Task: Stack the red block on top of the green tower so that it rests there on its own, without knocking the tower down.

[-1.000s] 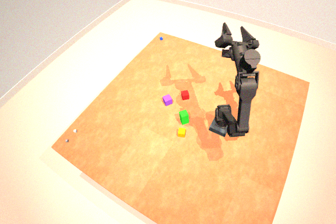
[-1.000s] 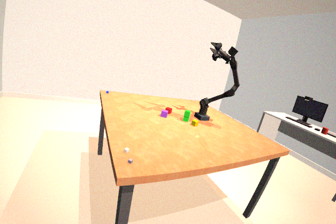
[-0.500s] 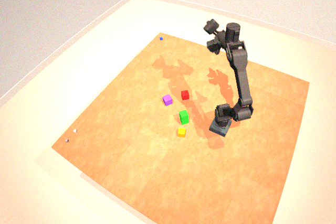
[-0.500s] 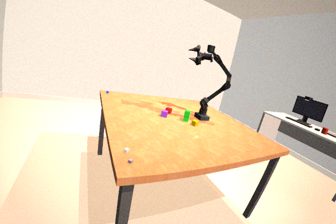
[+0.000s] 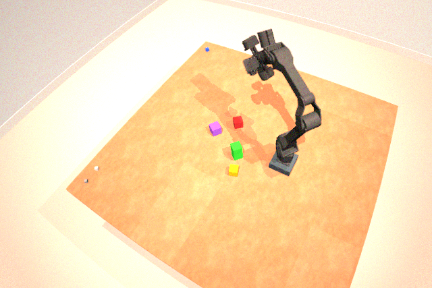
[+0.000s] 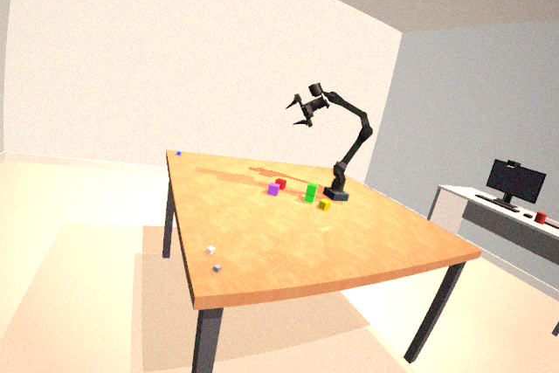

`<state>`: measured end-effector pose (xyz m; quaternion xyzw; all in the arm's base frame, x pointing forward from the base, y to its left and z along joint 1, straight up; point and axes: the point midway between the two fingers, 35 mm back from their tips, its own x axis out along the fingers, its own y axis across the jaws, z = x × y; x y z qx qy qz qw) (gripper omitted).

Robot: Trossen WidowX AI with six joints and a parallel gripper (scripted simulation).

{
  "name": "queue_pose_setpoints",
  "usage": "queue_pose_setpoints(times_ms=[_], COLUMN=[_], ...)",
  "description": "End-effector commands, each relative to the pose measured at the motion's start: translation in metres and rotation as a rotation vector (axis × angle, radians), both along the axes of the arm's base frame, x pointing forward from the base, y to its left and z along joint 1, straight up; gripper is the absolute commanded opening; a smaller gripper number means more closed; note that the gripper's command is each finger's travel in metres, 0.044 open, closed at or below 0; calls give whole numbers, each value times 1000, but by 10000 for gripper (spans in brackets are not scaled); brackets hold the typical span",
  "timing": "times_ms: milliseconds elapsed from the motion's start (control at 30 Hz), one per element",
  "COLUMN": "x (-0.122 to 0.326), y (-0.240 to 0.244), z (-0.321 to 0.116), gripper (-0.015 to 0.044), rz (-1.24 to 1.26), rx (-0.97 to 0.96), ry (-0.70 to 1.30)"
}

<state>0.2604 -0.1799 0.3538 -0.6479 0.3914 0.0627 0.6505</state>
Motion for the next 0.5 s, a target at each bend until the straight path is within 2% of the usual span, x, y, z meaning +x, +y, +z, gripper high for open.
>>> queue_pose_setpoints(times_ms=[0,233,467], x=[22,42,40], y=[8,34,70], z=[-53,-136,-211], gripper=[440,440,440], rz=[-51,-183,-373], rx=[199,472,648], ry=[101,302,541])
